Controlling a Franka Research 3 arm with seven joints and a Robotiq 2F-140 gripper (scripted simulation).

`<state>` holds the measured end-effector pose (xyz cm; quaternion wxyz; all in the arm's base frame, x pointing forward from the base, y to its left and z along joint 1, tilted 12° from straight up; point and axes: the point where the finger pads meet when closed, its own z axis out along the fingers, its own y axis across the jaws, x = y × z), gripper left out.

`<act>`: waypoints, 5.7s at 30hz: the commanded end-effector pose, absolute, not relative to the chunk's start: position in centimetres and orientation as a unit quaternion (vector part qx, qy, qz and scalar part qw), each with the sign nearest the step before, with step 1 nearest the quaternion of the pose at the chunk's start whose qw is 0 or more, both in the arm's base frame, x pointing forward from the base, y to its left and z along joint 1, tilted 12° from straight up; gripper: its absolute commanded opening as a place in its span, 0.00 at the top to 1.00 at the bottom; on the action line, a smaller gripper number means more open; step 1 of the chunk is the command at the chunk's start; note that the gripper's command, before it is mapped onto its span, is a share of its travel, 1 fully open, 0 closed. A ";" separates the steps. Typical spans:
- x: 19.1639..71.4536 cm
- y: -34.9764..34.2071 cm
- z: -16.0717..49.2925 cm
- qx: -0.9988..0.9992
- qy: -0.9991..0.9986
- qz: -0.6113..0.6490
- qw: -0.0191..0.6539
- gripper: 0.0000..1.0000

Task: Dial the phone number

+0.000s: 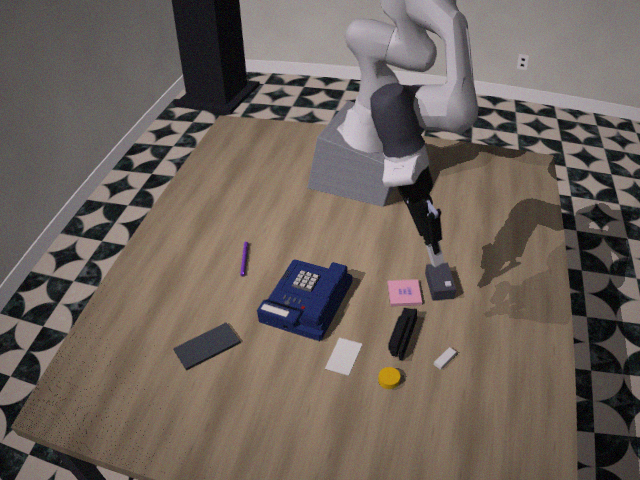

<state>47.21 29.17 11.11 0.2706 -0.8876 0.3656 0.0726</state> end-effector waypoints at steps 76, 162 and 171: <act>31.8 21.3 7.3 -0.993 -0.056 -0.013 0.099 1.00; 51.6 23.8 8.3 -0.993 -0.057 -0.012 0.102 1.00; 51.6 23.8 8.3 -0.993 -0.057 -0.012 0.102 1.00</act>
